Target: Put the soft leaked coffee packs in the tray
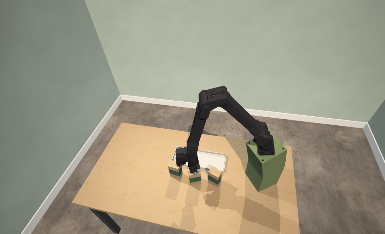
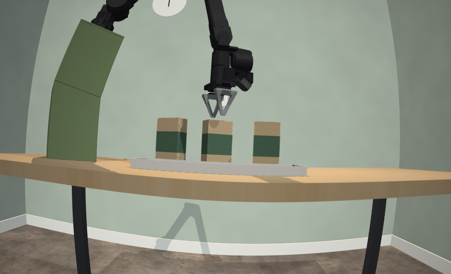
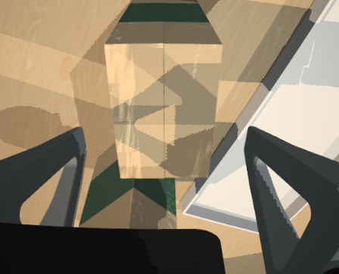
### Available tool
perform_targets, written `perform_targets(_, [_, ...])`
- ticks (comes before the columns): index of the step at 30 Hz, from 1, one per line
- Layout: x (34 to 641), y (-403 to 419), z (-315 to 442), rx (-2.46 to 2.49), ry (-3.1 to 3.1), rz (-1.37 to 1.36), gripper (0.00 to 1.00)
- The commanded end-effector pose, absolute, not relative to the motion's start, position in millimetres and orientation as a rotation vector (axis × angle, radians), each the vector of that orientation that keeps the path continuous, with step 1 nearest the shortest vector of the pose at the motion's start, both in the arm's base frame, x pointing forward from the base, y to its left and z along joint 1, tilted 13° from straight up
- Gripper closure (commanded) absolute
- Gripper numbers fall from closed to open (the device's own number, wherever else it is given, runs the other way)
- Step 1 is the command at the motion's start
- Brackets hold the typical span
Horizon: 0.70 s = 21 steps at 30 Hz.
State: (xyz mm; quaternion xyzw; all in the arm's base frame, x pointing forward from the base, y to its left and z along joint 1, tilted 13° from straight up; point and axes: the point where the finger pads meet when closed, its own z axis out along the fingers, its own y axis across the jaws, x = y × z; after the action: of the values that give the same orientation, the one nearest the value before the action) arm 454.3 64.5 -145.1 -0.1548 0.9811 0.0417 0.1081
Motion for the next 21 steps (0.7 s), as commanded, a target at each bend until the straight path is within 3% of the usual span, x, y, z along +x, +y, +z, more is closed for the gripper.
perform_targets(1, [463.3,70.4,-147.8,-0.459,2.873,0.124,0.21])
perform_targets(21, [463.0,72.6,-147.5,-0.460,2.879,0.124,0.21])
